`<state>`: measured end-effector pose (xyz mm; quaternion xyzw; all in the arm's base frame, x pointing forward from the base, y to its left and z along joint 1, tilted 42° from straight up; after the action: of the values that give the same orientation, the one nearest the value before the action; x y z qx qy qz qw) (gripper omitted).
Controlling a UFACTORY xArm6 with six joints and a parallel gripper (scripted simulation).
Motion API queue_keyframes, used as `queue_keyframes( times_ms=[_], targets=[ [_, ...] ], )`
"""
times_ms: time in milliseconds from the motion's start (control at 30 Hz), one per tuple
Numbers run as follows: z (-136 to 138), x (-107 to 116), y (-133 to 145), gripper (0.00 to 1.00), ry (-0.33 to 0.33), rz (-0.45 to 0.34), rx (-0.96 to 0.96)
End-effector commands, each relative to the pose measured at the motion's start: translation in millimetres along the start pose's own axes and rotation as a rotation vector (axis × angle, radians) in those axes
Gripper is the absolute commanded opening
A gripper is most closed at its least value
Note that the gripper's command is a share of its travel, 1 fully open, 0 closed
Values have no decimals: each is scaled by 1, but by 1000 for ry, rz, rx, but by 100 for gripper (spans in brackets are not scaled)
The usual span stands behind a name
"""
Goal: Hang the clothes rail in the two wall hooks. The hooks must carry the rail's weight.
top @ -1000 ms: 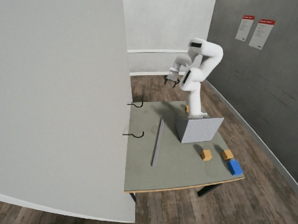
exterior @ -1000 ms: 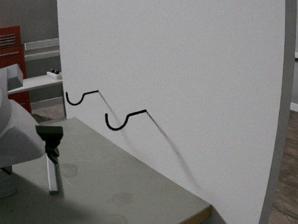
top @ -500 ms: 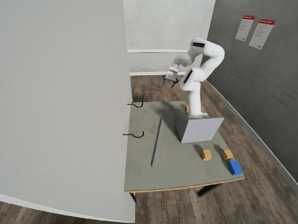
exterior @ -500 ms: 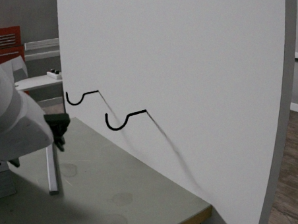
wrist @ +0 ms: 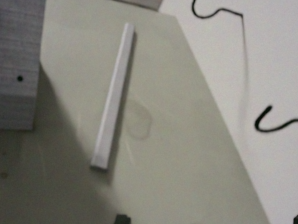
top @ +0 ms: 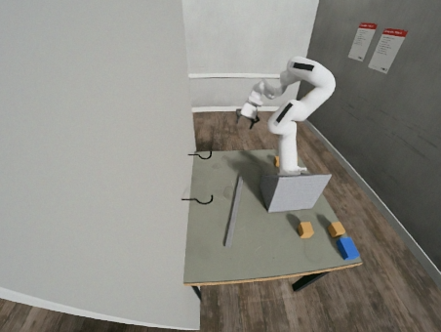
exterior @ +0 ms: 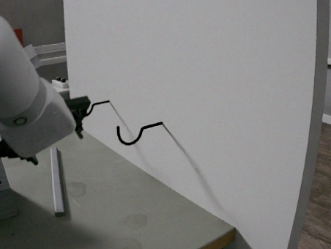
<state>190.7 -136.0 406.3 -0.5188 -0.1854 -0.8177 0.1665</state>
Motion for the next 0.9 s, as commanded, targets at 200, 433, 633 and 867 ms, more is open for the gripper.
queue_keyframes(
  times_ms=[200,433,633,867],
  targets=[
    [32,-10,-18,100,19,57,141],
    [44,-13,-28,100,27,78,190],
    [58,-18,-42,100,38,112,268],
    [73,-22,-58,100,54,159,377]
  ],
)
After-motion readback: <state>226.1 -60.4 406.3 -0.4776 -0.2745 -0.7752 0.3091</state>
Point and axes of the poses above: the point where the finger pads meet when closed, its own x axis back along the fingers, its own z axis across the jaws, y = z × x, the point moved 9 cm from there along x, back along the fingers, and after that the axes turned 14 degrees about x, right-handed, at the moved point
